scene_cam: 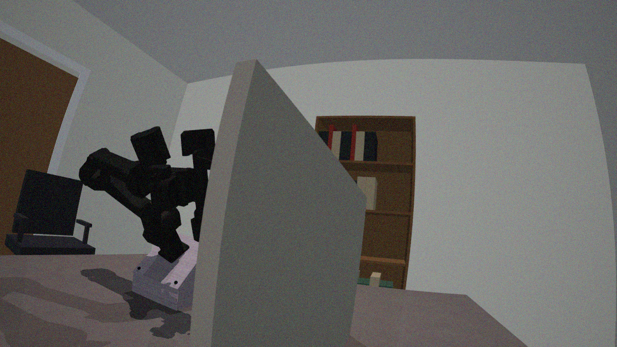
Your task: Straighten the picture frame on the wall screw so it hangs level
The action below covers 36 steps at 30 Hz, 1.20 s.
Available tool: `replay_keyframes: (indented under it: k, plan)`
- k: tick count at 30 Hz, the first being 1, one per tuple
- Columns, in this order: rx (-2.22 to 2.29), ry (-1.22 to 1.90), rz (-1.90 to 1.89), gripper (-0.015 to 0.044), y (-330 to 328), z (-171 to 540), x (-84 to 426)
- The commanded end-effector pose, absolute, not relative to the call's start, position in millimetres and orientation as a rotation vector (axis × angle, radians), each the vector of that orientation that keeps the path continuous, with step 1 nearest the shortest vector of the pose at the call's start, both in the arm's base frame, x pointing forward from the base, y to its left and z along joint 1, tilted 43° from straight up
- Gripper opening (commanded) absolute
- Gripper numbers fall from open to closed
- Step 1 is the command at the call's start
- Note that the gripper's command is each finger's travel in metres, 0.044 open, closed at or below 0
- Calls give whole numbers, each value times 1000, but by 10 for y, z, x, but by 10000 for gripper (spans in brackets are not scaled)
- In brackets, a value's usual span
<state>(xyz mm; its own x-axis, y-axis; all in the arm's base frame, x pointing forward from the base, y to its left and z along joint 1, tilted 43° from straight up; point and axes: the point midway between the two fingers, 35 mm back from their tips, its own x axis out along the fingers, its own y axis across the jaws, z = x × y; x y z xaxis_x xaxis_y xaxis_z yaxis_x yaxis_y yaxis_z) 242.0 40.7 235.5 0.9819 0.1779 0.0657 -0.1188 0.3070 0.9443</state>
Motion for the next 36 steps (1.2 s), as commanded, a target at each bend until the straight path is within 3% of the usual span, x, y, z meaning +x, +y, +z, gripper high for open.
replay_keyframes:
  k: [1,36]
  plan:
    - [1248,51,192,260,399,2353,2419]
    - [1243,50,193,260,-63,1982,2556]
